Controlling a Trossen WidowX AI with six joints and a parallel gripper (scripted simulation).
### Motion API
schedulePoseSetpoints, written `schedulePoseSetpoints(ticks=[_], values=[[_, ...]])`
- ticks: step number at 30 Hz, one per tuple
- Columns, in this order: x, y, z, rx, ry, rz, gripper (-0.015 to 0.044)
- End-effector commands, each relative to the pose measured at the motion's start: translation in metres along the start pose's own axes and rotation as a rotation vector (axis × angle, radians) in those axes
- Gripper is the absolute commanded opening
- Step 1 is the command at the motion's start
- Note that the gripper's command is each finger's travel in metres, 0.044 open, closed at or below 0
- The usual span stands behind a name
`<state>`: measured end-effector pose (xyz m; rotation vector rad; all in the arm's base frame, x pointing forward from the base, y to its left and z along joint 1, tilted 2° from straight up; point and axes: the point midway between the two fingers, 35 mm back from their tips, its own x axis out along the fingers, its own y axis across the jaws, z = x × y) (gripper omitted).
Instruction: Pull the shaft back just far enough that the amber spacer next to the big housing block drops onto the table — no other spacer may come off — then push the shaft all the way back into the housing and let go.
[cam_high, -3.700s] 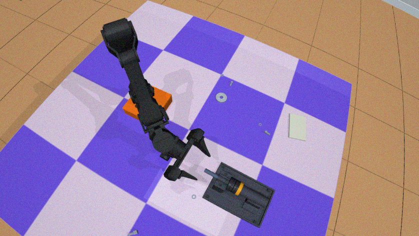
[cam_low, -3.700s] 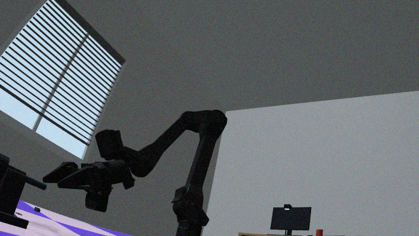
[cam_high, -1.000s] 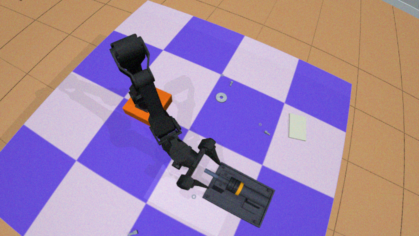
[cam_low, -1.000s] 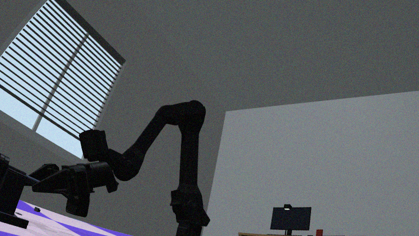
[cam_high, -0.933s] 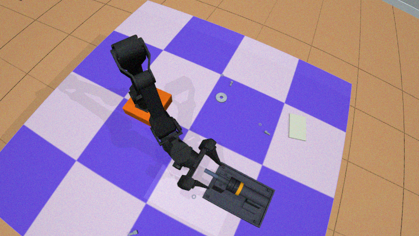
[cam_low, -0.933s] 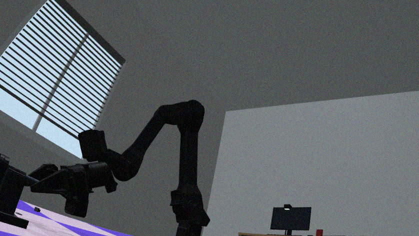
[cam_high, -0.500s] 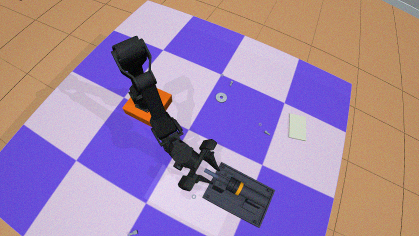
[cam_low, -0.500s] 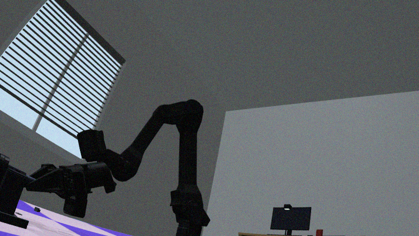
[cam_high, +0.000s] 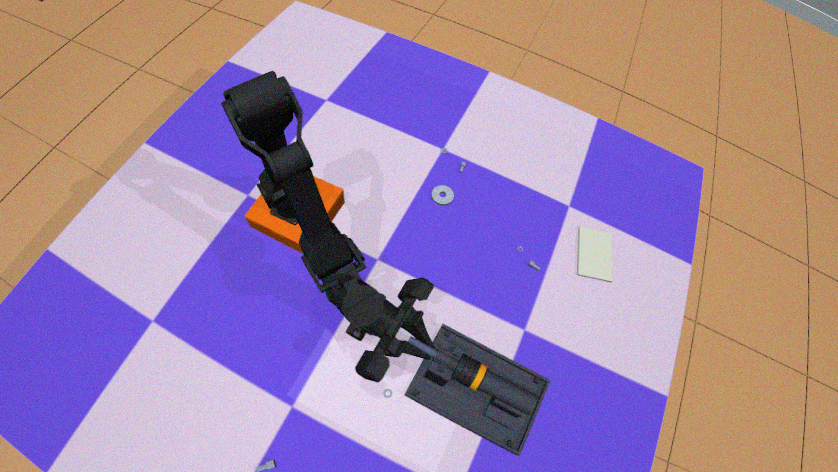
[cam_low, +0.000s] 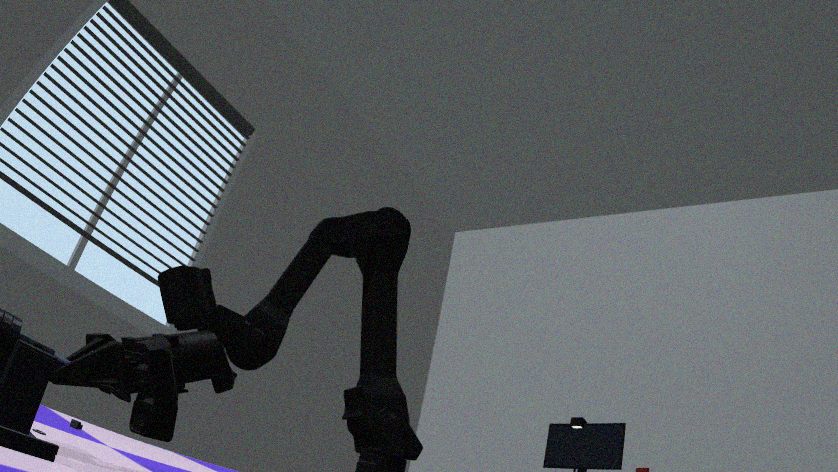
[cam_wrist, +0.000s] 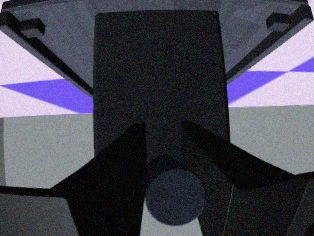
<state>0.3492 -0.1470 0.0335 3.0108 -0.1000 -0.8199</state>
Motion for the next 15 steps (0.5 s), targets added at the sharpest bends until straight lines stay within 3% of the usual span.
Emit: schedulePoseSetpoints(ticks=[1, 15], values=[[-0.0019, -0.0001, 0.0017, 0.006, -0.002, 0.002, 0.0], [-0.009, -0.0001, 0.006, 0.007, -0.003, 0.002, 0.0]])
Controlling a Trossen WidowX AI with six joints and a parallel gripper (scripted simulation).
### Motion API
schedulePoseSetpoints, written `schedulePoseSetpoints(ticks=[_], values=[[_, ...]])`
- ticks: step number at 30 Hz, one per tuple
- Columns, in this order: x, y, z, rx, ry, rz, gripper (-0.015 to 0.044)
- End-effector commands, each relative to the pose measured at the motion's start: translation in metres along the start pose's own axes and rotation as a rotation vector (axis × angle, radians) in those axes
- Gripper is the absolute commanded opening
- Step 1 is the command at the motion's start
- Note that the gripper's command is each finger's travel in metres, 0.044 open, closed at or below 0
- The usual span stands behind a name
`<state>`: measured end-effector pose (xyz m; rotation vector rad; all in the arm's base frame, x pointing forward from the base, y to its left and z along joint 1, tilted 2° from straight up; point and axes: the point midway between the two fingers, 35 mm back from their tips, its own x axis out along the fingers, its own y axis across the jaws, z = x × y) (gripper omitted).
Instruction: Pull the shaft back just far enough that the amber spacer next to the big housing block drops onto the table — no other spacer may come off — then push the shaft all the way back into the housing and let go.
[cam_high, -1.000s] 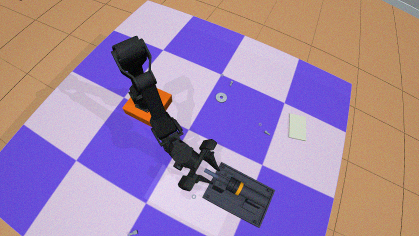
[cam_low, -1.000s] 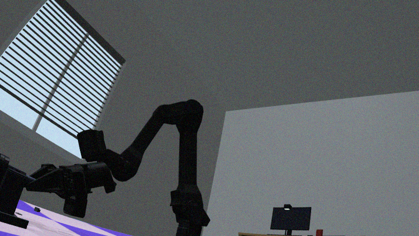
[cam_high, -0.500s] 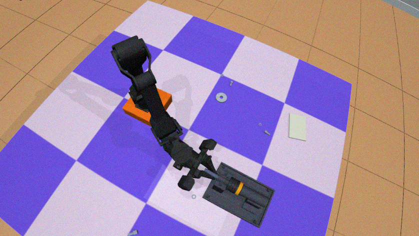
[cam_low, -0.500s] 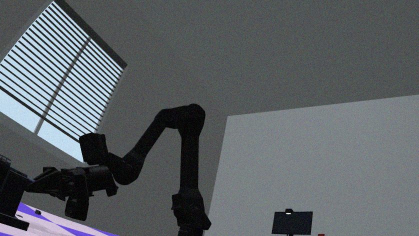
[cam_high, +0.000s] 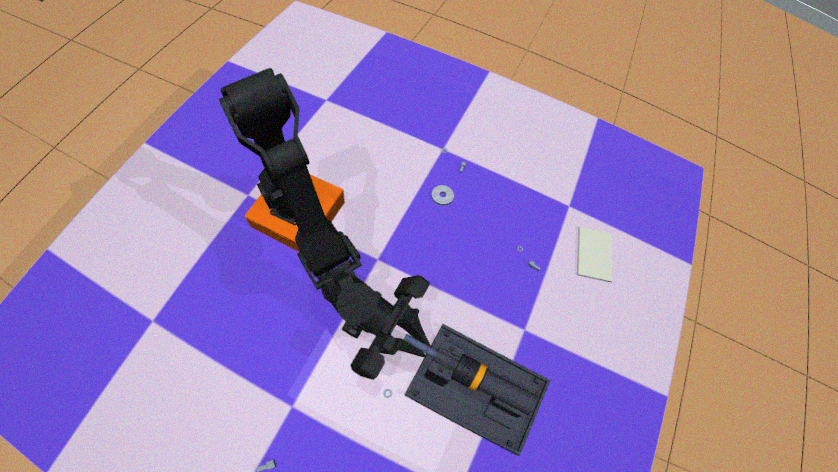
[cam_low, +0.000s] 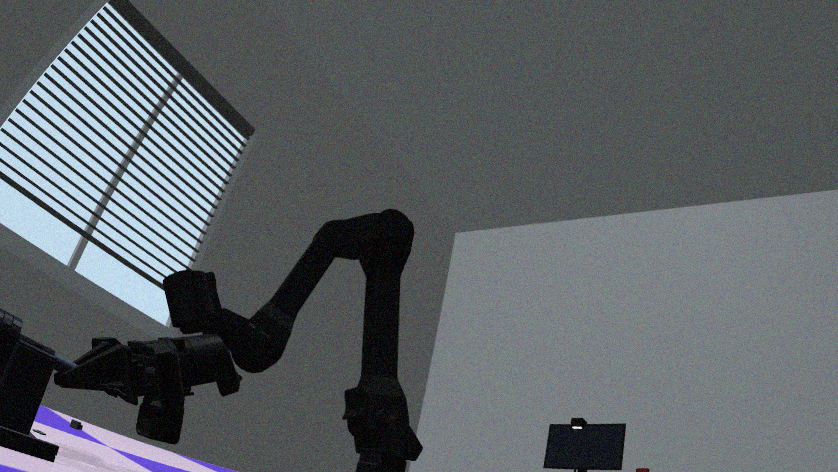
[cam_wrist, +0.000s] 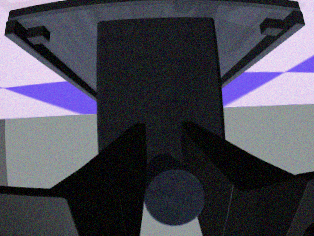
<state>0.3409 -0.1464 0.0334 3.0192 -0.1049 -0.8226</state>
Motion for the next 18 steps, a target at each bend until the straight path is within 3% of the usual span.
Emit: schedulePoseSetpoints(ticks=[1, 18], values=[[-0.0024, -0.0001, 0.002, -0.003, -0.002, 0.001, 0.0], [-0.0072, 0.0, 0.0049, -0.003, -0.003, 0.001, 0.0]])
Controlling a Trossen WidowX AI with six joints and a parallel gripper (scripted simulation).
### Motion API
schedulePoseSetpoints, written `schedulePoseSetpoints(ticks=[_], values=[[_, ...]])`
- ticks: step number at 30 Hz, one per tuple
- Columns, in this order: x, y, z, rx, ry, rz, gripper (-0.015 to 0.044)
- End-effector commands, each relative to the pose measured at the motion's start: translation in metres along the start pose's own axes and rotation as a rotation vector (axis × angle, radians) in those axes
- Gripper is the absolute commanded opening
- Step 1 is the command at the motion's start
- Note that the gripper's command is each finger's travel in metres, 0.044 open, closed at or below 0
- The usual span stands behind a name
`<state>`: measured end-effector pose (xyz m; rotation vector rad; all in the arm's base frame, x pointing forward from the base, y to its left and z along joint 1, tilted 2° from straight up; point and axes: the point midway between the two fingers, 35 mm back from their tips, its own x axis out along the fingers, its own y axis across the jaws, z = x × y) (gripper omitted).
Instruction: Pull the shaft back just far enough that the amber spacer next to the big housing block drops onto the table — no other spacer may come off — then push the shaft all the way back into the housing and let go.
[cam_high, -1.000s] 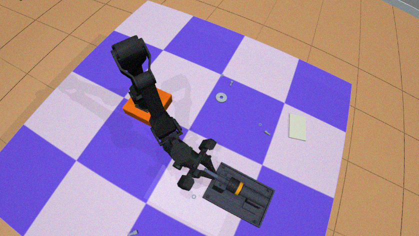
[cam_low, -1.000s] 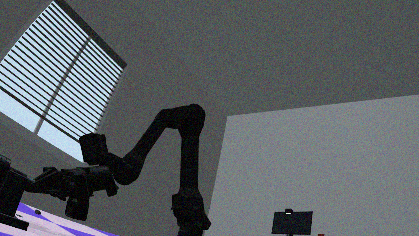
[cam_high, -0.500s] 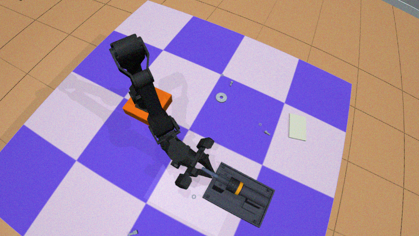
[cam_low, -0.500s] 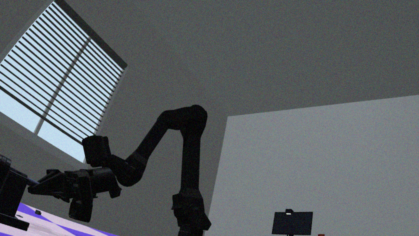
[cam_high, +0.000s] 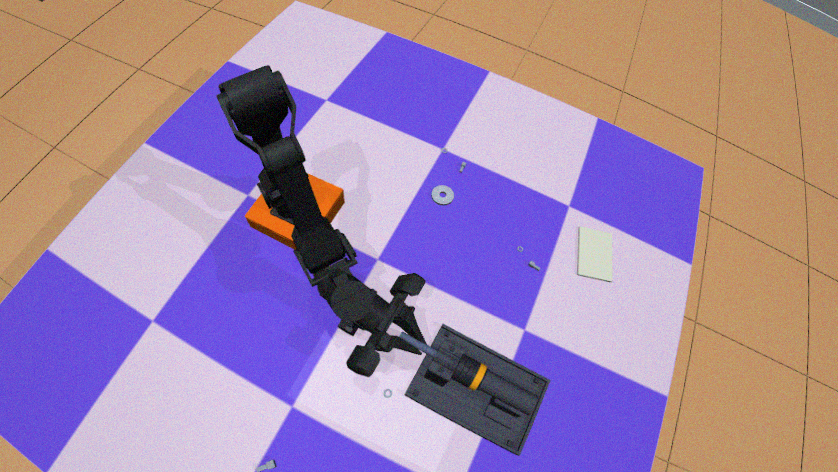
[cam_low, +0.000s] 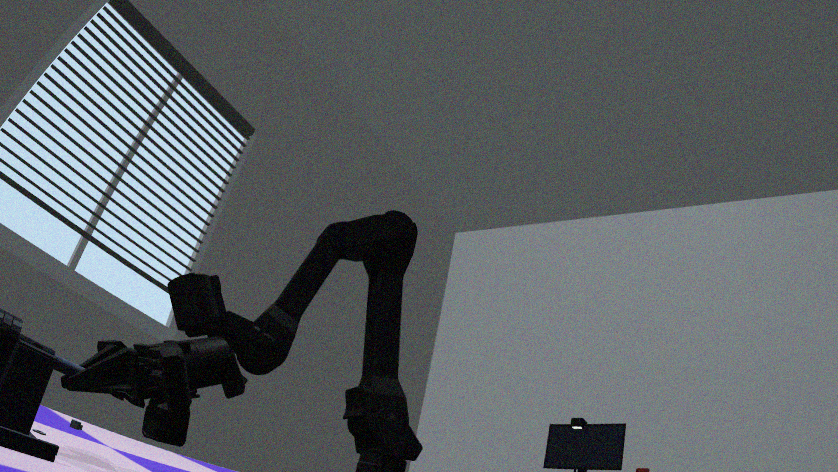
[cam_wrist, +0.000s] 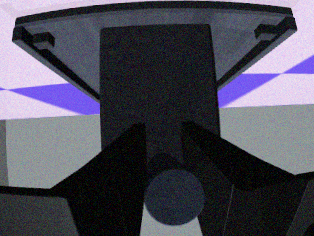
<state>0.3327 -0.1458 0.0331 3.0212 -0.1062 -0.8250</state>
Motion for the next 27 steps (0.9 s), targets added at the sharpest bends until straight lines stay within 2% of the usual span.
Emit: schedulePoseSetpoints(ticks=[1, 27], values=[[-0.0003, 0.0001, 0.0005, -0.006, -0.001, 0.001, 0.0], [-0.0024, 0.0001, 0.0018, -0.006, -0.001, 0.001, 0.0]])
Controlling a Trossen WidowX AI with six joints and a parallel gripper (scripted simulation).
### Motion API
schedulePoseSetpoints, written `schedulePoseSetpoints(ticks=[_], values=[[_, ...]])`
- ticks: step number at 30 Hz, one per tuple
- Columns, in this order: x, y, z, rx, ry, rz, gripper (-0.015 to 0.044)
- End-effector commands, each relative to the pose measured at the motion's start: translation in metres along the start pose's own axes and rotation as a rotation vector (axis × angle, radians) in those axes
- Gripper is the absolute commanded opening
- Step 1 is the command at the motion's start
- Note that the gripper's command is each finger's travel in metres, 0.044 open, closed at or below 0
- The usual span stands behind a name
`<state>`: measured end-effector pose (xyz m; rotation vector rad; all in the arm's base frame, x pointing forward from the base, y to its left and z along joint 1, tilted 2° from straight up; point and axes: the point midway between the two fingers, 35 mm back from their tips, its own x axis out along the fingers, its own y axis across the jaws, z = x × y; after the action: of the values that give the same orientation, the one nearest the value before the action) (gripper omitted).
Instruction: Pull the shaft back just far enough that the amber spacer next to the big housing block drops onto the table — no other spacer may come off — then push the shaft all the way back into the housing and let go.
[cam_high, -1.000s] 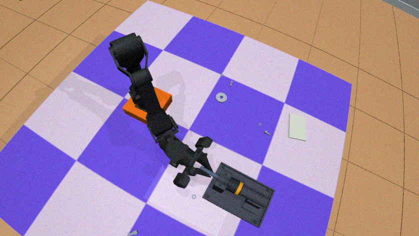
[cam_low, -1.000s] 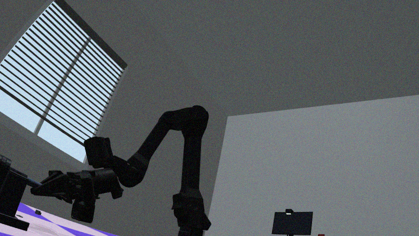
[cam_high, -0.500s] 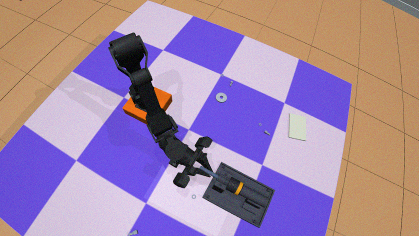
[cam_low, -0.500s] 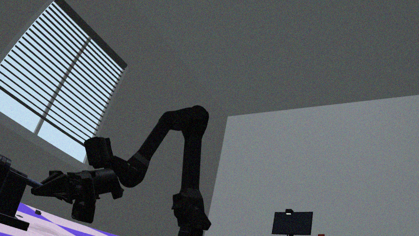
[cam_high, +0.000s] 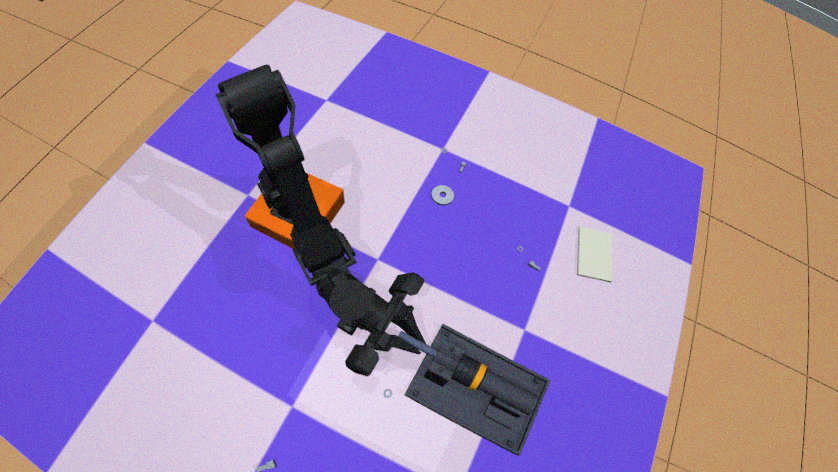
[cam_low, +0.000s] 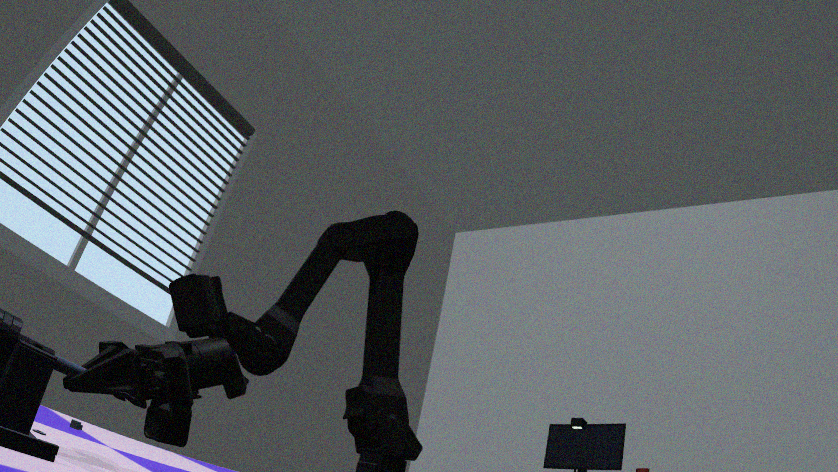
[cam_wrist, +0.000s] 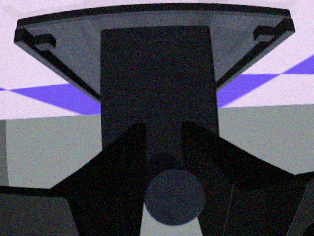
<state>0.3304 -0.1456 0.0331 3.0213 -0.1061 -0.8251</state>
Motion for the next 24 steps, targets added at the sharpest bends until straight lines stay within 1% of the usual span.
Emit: schedulePoseSetpoints(ticks=[1, 24], values=[[-0.0005, 0.0002, 0.0006, -0.006, -0.001, 0.001, 0.0], [-0.0023, 0.0002, 0.0017, -0.006, -0.002, 0.001, 0.0]])
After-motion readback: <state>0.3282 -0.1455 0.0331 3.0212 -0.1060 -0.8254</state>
